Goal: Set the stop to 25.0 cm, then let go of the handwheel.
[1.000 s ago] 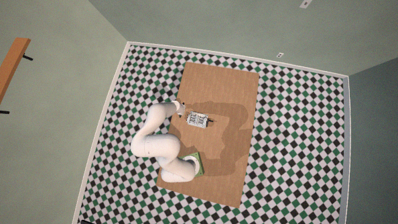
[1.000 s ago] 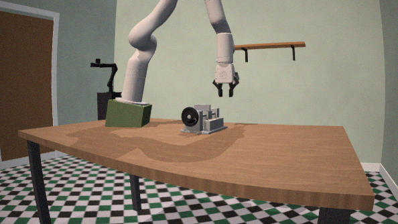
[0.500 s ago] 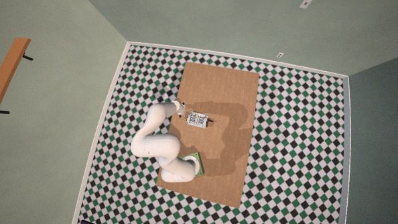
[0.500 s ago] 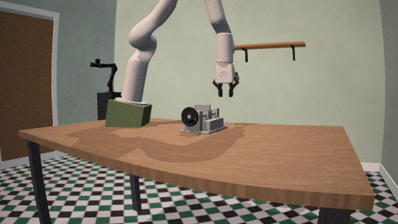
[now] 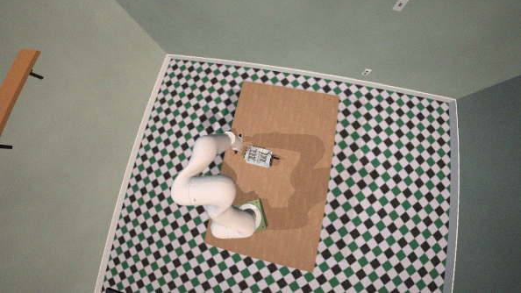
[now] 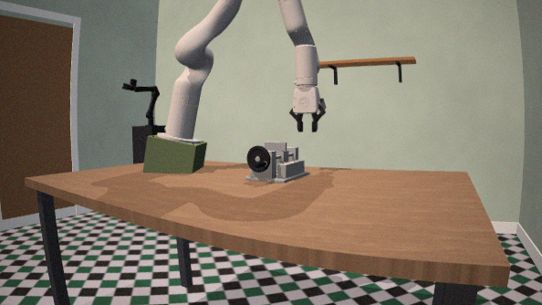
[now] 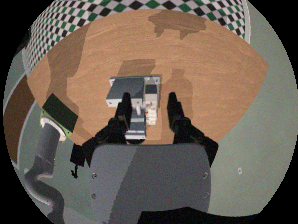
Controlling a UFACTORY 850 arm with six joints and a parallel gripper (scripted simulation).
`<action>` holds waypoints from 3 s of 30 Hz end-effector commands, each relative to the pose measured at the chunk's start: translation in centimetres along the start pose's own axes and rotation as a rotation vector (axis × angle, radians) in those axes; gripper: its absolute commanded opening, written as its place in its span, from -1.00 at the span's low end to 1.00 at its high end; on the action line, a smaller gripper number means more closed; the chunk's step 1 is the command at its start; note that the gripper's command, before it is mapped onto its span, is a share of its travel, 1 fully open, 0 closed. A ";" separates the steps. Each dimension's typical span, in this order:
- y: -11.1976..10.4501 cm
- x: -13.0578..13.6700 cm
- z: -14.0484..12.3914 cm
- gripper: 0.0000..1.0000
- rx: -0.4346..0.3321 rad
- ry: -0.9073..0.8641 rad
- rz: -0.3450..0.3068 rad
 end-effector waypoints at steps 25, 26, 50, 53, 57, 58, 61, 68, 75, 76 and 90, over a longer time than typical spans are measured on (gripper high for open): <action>-0.1 0.3 -1.4 0.13 0.001 0.000 -0.001; -0.1 0.3 -1.4 0.13 0.001 0.000 -0.001; 0.0 2.8 -17.6 0.13 0.001 0.000 -0.001; 0.0 3.3 -20.3 0.13 0.001 0.000 -0.001; 0.0 3.8 -23.8 0.13 0.001 0.000 -0.001; 0.0 4.0 -24.7 0.13 0.001 0.000 -0.001; 0.0 4.1 -25.4 0.13 0.001 0.000 -0.001; 0.0 4.7 -29.2 0.13 0.001 0.000 -0.001; 0.0 4.8 -29.8 0.13 0.001 0.000 -0.001; 0.0 4.8 -29.8 0.13 0.001 0.000 -0.001; 2.7 4.8 -29.8 0.13 0.001 0.000 -0.001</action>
Point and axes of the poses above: the point where the finger pads meet when closed, its own y axis out along the fingers, its own x axis across the jaws, z = x × y, the point moved 7 cm from there along -y, back along the fingers, and after that the axes turned 15 degrees about y, right-handed, at the moved point
